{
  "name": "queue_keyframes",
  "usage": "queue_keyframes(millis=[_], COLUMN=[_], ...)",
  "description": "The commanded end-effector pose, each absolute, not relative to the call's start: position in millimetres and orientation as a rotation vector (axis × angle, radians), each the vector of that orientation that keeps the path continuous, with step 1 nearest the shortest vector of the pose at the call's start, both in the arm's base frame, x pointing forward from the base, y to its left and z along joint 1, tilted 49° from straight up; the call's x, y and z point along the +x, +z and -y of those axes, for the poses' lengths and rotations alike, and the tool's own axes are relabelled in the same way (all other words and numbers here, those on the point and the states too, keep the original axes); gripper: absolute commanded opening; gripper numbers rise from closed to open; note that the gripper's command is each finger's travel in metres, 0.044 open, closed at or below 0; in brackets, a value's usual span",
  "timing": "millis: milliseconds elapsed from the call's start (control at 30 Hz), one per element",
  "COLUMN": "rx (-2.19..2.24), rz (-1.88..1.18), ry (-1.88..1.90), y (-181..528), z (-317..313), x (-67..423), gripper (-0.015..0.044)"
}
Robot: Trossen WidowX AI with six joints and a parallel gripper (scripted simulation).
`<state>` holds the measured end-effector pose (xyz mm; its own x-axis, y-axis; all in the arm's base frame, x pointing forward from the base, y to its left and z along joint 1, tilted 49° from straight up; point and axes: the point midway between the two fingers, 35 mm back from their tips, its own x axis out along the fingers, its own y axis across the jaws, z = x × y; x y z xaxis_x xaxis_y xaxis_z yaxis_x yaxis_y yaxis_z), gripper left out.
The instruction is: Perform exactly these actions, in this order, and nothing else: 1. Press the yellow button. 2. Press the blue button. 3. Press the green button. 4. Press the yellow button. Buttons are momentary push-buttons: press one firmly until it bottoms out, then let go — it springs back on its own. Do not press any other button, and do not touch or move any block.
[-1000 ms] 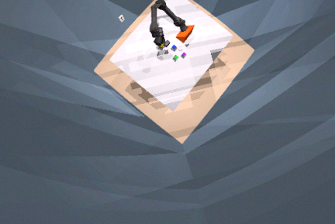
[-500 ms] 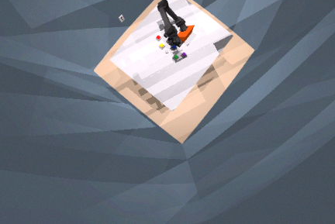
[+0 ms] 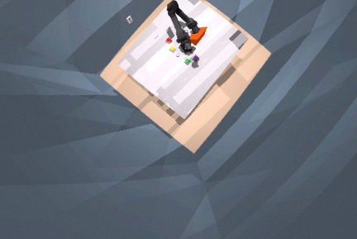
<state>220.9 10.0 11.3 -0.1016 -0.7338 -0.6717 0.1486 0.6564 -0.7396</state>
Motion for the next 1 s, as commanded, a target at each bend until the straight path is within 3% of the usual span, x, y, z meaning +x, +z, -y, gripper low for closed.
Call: queue_keyframes(millis=[0, 967], rx=[-0.521, -0.522], rz=[-1.498, -1.497], ry=[-0.798, -0.8], y=[7, -13], z=[-5, 18], x=[220, 216], gripper=[0.002, 0.002])
